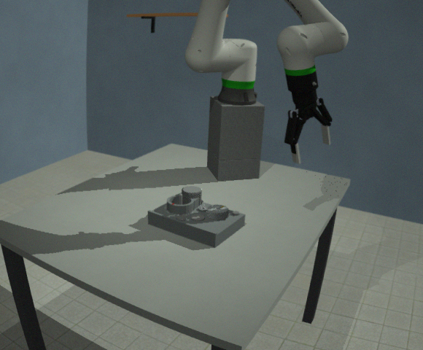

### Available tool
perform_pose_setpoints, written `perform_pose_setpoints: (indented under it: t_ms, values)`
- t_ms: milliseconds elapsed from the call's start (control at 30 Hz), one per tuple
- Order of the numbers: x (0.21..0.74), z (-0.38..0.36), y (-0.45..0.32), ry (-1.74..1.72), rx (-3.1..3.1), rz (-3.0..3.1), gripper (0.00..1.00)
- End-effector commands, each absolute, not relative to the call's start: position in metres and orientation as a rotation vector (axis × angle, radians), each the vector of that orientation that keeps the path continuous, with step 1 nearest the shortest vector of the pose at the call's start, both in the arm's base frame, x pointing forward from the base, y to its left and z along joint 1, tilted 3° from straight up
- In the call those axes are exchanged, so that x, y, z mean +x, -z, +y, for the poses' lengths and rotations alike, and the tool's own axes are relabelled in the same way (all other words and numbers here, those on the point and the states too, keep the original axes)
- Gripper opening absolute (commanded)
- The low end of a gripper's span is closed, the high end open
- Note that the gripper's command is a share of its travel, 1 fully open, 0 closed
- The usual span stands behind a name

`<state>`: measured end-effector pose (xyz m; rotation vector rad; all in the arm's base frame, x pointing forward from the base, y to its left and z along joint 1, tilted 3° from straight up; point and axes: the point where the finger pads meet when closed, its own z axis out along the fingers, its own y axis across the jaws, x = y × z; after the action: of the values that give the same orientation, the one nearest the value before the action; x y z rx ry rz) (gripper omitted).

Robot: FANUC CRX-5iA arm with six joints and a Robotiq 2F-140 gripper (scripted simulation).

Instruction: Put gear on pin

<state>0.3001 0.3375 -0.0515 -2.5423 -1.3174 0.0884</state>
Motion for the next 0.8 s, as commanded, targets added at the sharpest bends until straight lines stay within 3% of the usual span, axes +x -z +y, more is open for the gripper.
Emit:
perform_pose_setpoints:
  t_ms: [0,333,567,767]
  values:
    - [0.332,0.313,0.023,-0.078,-2.703,-1.083,1.0]
    - [0.403,0.223,-0.035,-0.035,-2.992,-0.4,1.0]
    - [0.441,0.177,-0.005,-0.023,-3.04,-0.024,1.0]
    - [0.473,0.129,0.068,-0.001,-3.016,0.547,1.0]
